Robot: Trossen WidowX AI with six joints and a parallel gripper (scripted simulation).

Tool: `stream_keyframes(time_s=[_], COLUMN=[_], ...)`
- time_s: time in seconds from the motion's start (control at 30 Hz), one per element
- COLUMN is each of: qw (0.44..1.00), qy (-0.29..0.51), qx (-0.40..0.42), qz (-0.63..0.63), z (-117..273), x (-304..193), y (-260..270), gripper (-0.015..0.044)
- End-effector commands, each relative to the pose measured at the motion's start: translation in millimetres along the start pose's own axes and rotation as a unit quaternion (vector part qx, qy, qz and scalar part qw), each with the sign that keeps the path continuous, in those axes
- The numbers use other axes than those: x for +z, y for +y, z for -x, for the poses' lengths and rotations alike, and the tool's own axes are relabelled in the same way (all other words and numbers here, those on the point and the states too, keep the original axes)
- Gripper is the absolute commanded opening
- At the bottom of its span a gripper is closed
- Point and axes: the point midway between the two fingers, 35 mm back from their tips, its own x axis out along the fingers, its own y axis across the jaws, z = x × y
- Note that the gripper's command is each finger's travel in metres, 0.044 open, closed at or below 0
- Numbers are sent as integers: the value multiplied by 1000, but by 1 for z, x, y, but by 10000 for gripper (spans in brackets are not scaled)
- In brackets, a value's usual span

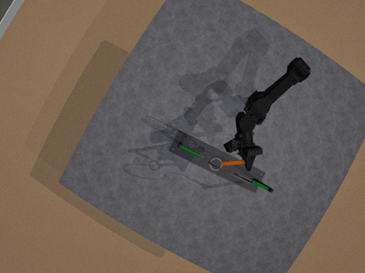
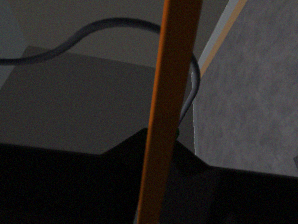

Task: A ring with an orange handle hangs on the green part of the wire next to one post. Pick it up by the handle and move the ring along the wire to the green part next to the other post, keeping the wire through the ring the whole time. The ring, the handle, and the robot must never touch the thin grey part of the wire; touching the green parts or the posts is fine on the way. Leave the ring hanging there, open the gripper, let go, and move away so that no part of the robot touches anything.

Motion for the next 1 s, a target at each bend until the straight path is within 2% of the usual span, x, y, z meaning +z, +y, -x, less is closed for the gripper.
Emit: stream_keyframes(time_s=[0.0, 0.67, 0.97], qw=[999, 966, 944], qy=[2, 6, -29], qx=[22, 142, 164], qz=[-27, -218, -284], z=[1, 14, 13], x=[-1, 16, 30], y=[13, 79, 102], gripper=[-150, -150, -150])
